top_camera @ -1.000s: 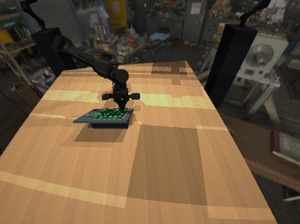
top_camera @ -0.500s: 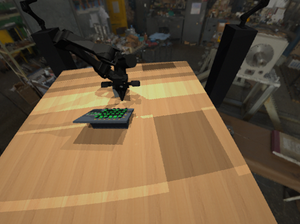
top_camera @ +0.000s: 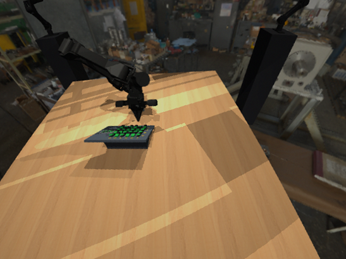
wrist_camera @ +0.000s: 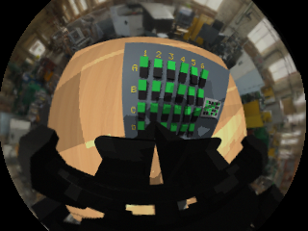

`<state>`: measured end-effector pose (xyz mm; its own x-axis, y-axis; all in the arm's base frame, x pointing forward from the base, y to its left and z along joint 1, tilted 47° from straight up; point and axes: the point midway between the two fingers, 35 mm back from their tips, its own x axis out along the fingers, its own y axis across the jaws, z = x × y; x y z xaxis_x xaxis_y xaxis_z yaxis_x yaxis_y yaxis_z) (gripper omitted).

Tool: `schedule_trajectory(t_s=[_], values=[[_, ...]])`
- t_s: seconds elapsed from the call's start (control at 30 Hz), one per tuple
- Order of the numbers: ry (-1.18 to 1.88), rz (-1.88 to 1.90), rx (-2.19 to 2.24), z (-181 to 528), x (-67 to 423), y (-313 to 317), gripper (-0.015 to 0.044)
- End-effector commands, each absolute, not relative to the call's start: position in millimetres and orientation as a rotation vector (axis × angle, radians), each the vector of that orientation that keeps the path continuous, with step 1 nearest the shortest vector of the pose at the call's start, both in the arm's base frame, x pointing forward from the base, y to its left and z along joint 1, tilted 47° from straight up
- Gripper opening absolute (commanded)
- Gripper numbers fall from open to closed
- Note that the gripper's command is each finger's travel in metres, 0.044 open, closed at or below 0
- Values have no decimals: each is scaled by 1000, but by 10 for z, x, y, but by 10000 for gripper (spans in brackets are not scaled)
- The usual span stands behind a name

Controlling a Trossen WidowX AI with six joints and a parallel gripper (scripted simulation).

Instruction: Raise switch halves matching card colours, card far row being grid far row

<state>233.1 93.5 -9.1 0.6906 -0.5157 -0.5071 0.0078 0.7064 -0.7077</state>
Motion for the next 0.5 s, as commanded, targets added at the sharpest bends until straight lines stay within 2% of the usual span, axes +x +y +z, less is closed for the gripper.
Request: schedule_trajectory(t_s=[0.0,0.47], values=[[758,-324,-750,-116,2344,893,0],[758,-324,-751,-206,2463,797,0]])
